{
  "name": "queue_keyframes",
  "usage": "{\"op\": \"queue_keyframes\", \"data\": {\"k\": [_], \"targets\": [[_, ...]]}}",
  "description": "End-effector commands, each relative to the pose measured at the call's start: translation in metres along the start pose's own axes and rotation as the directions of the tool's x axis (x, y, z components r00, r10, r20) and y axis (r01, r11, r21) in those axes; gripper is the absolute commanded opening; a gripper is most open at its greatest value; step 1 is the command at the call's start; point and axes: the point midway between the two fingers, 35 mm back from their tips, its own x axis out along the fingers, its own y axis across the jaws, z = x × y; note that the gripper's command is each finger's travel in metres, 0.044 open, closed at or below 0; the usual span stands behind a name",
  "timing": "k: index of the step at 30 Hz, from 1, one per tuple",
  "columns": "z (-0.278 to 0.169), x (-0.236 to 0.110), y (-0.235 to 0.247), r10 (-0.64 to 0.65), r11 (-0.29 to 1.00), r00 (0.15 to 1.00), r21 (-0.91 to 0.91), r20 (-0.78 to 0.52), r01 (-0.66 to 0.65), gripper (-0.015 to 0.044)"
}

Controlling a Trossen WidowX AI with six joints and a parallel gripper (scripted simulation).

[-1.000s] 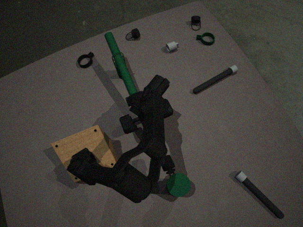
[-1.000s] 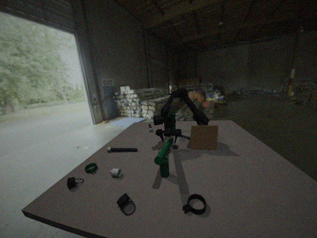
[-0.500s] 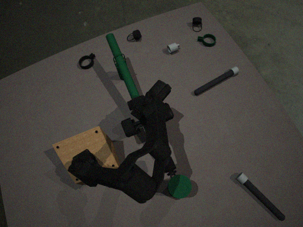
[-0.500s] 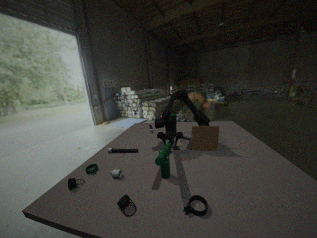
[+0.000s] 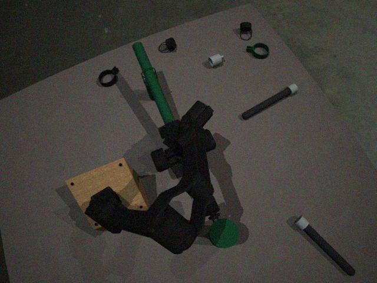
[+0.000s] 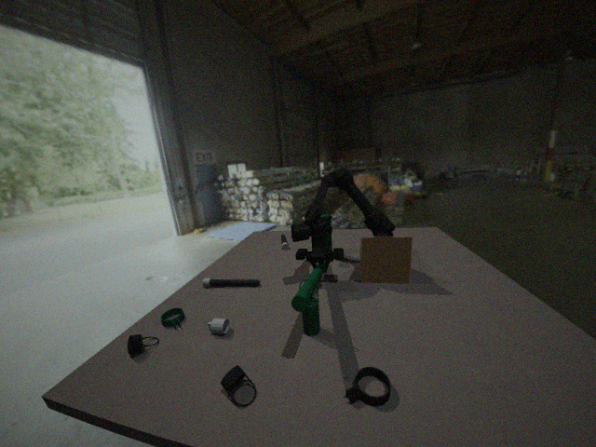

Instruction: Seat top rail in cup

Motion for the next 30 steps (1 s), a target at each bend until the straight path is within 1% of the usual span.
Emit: {"op": "queue_keyframes", "data": {"k": [1, 3, 4, 11, 27, 30], "targets": [[0.000, -0.001, -0.001, -0.005, 1.000, 1.000, 0.000, -0.002, 0.005, 0.0065], [0.000, -0.004, 0.000, -0.005, 1.000, 1.000, 0.000, -0.001, 0.005, 0.0012], [0.000, -0.005, 0.000, -0.005, 1.000, 1.000, 0.000, -0.001, 0.005, 0.0000], [0.000, -0.016, 0.000, 0.006, 1.000, 0.999, 0.000, -0.038, -0.006, 0.0000], [-0.007, -0.075, 0.000, 0.004, 1.000, 0.972, 0.000, -0.234, -0.004, 0.0000], [-0.008, -0.082, 0.000, -0.001, 1.000, 0.968, -0.001, -0.253, 0.001, 0.0000]]}}
